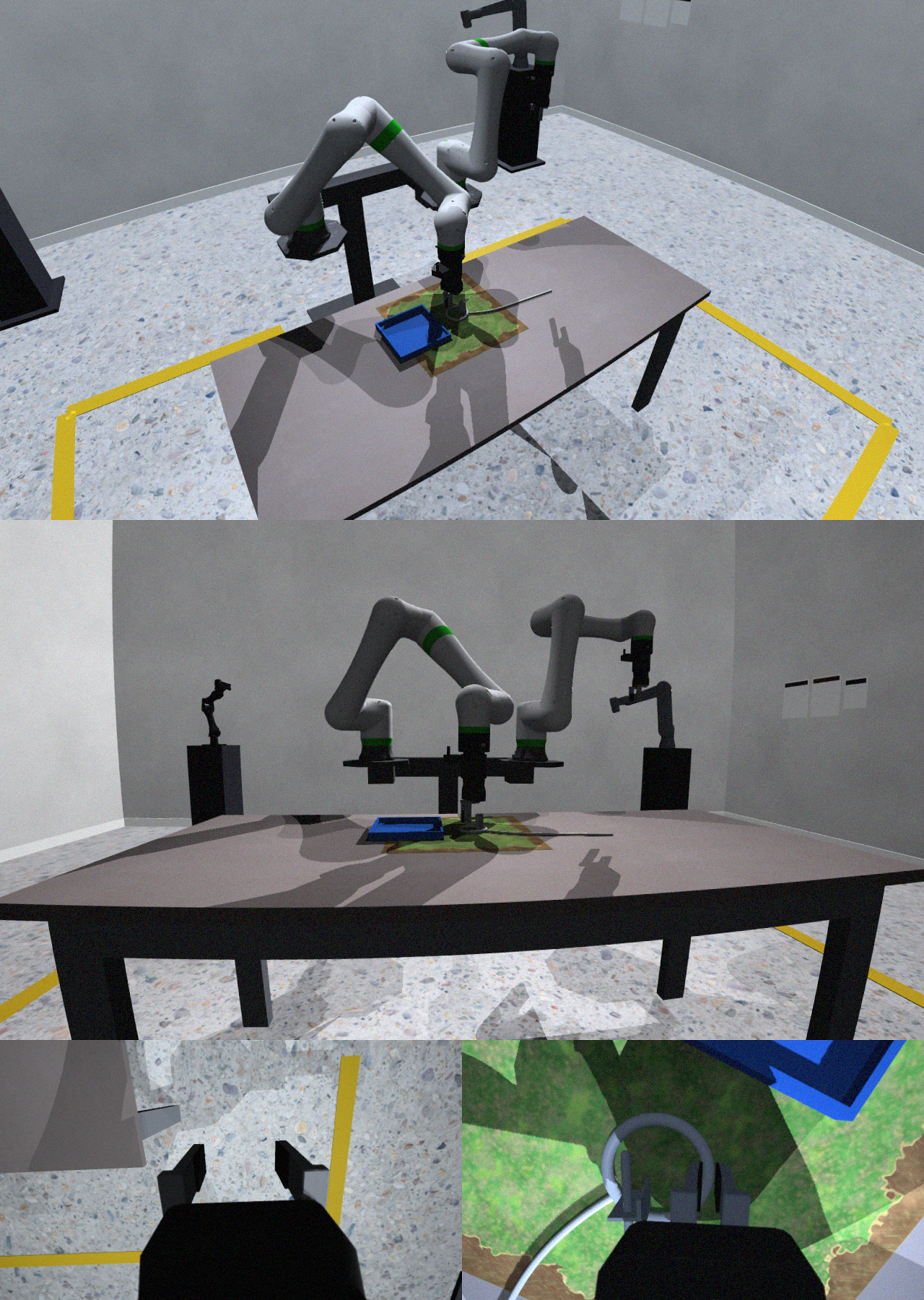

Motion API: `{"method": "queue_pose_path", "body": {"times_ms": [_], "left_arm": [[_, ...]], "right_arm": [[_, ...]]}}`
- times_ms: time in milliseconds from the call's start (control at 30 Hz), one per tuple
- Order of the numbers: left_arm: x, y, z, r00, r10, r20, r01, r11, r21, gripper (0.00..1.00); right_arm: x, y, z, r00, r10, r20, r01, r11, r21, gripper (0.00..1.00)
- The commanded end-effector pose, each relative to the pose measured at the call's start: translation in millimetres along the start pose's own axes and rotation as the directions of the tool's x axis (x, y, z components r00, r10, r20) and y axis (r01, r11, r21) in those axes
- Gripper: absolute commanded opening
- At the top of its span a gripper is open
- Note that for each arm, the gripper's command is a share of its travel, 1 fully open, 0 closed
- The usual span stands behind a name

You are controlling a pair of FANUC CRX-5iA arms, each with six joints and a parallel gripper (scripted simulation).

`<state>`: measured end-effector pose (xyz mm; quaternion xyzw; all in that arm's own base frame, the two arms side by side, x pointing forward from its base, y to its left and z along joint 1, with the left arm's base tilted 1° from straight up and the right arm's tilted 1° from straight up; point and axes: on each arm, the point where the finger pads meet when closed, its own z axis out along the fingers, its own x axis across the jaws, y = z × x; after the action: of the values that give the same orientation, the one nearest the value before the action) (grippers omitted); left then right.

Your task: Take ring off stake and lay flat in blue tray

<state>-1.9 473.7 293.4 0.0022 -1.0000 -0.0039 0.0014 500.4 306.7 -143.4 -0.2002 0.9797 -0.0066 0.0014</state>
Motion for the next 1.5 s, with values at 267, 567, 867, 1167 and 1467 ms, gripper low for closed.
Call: {"method": "queue_pose_path", "body": {"times_ms": [267, 567, 867, 1167, 1467], "left_arm": [[-0.1, 0.2, -1.0, 1.0, 0.0, 0.0, 0.0, 1.0, -0.002, 1.0], [-0.1, 0.2, -1.0, 1.0, 0.0, 0.0, 0.0, 1.0, -0.002, 1.0], [-0.1, 0.2, -1.0, 1.0, 0.0, 0.0, 0.0, 1.0, -0.002, 1.0], [-0.1, 0.2, -1.0, 1.0, 0.0, 0.0, 0.0, 1.0, -0.002, 1.0], [-0.1, 0.2, -1.0, 1.0, 0.0, 0.0, 0.0, 1.0, -0.002, 1.0]], "right_arm": [[-1.1, 0.2, -1.2, 1.0, 0.0, 0.002, 0.0, 1.0, 0.0, 0.32], [-1.1, 0.2, -1.2, 1.0, 0.0, 0.002, 0.0, 1.0, 0.0, 0.32], [-1.1, 0.2, -1.2, 1.0, 0.0, 0.002, 0.0, 1.0, 0.0, 0.55], [-1.1, 0.2, -1.2, 1.0, 0.0, 0.002, 0.0, 1.0, 0.0, 0.55], [-1.1, 0.2, -1.2, 1.0, 0.0, 0.002, 0.0, 1.0, 0.0, 0.55]]}}
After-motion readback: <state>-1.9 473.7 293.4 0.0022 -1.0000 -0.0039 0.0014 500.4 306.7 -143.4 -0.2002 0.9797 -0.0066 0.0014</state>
